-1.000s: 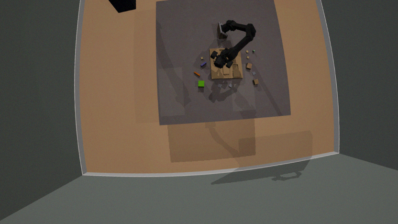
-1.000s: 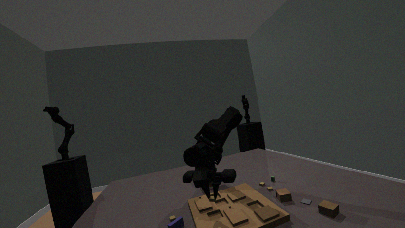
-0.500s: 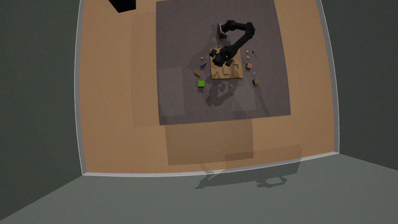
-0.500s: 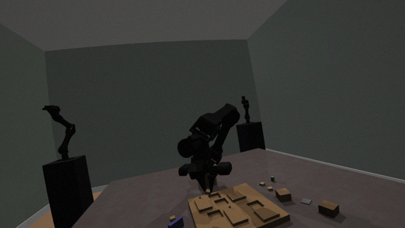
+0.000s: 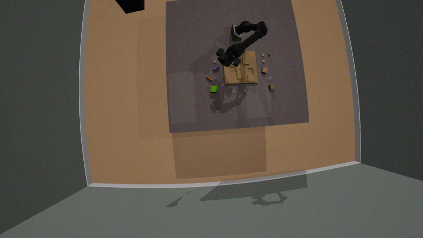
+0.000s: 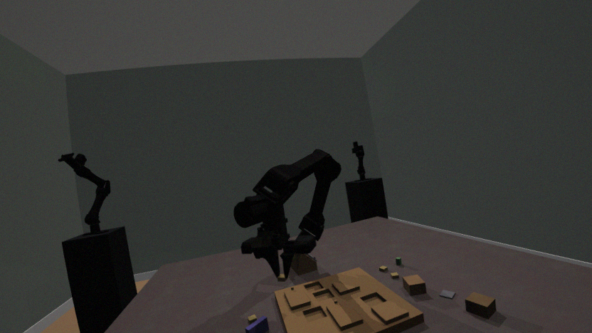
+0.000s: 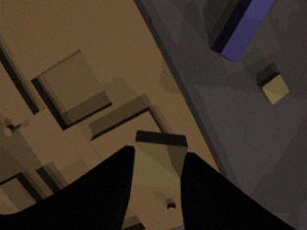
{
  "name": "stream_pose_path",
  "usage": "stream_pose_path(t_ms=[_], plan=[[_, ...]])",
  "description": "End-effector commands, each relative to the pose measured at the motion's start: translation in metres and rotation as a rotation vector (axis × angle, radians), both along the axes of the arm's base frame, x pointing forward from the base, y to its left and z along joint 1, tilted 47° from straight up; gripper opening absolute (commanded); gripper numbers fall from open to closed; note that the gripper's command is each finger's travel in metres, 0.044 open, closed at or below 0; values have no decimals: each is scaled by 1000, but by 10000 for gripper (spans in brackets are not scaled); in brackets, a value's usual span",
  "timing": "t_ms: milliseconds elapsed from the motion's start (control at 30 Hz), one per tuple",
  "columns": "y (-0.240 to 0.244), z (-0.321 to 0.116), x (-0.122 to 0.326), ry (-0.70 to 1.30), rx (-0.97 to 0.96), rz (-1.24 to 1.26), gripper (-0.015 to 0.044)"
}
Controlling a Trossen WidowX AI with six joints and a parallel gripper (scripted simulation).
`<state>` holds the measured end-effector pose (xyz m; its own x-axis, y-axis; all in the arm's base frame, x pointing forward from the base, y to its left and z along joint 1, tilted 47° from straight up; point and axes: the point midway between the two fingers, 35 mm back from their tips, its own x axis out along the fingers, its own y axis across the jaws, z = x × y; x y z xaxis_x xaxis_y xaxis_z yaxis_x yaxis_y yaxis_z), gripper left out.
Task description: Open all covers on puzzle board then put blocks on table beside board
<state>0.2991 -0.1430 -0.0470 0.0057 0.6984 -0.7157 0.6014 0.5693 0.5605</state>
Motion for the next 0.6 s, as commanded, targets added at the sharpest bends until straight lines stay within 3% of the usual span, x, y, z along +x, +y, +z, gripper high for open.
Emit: stream_pose_path(t_ms=[0, 567], plan=[[-10, -11, -14, 5, -2, 3, 80], [-42, -44, -65, 9, -3, 5, 80]])
